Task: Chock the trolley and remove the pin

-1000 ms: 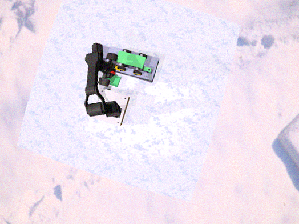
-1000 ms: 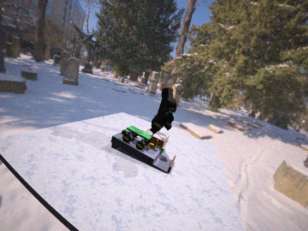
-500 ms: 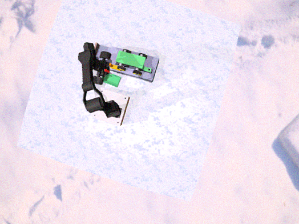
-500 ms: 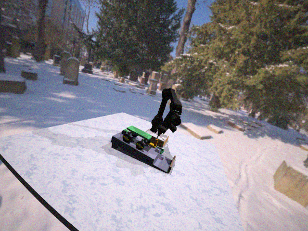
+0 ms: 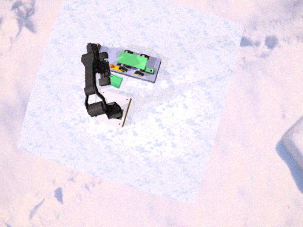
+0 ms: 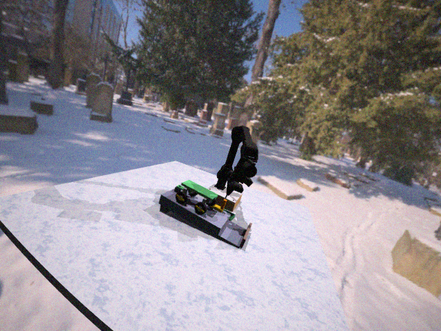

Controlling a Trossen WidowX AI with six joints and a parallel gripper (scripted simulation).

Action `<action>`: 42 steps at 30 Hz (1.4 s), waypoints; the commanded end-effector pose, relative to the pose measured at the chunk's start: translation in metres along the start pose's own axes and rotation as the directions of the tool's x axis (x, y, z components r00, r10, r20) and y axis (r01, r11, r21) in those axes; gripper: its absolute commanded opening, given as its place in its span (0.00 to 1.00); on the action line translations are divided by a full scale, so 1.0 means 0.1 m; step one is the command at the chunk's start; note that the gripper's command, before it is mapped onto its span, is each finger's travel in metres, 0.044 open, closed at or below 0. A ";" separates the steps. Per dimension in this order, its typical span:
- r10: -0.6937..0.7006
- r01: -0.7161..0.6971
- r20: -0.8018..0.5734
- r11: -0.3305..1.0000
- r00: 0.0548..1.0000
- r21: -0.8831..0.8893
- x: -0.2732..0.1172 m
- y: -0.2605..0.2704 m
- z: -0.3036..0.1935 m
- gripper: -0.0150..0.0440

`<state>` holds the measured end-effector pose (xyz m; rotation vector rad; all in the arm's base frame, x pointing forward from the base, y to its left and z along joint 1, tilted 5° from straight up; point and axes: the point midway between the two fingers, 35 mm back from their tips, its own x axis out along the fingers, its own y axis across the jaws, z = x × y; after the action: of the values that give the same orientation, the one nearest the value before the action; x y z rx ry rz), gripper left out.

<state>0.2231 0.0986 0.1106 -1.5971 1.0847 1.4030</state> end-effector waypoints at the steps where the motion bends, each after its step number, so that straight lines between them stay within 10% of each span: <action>1: -0.018 0.021 0.025 0.992 1.000 -0.124 -0.01 0.01 -0.01 0.25; 27: -0.070 0.172 0.164 0.615 0.984 -0.770 0.00 0.02 -0.06 0.25; 42: -0.078 0.200 0.187 0.508 0.979 -0.838 0.07 0.10 -0.02 0.25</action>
<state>0.2215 0.0914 0.1088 -2.1358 0.1069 2.0471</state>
